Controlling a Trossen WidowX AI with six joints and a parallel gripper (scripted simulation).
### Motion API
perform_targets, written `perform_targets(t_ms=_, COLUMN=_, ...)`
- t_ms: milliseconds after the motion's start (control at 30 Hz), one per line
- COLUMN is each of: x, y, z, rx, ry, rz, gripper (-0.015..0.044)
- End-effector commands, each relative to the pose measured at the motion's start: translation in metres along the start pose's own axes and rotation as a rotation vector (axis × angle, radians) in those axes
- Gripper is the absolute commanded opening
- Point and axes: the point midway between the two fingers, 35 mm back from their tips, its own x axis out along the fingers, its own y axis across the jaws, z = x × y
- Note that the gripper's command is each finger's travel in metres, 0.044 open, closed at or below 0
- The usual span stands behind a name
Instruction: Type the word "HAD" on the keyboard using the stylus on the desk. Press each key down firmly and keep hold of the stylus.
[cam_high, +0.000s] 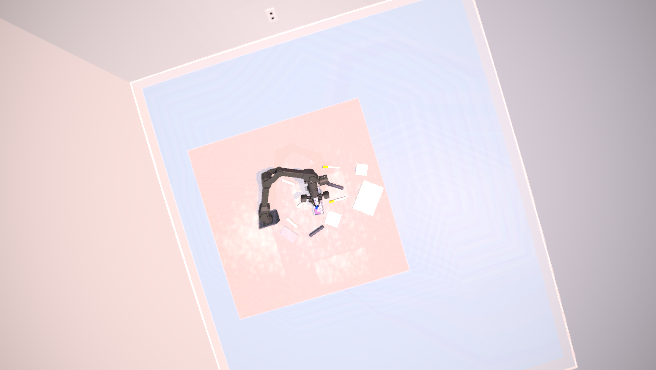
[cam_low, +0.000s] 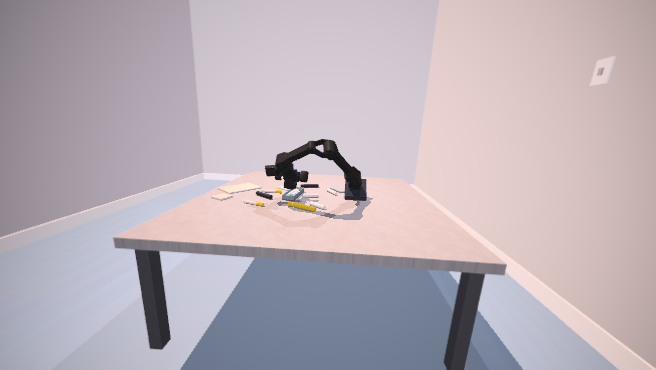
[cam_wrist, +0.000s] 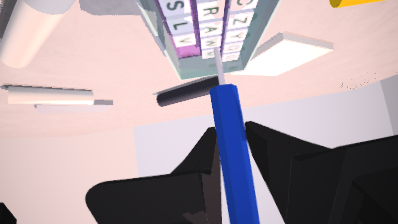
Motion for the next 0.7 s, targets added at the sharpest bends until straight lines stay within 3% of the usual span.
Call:
perform_targets(t_ms=0, x=0.0012, y=-0.0001, z=0.0029, rx=0.002, ry=-0.001, rz=-0.001, gripper=0.0081)
perform_targets(t_ms=667, x=0.0051, y=-0.0001, z=0.0099, rx=0.002, ry=-0.002, rz=-0.001, gripper=0.0081)
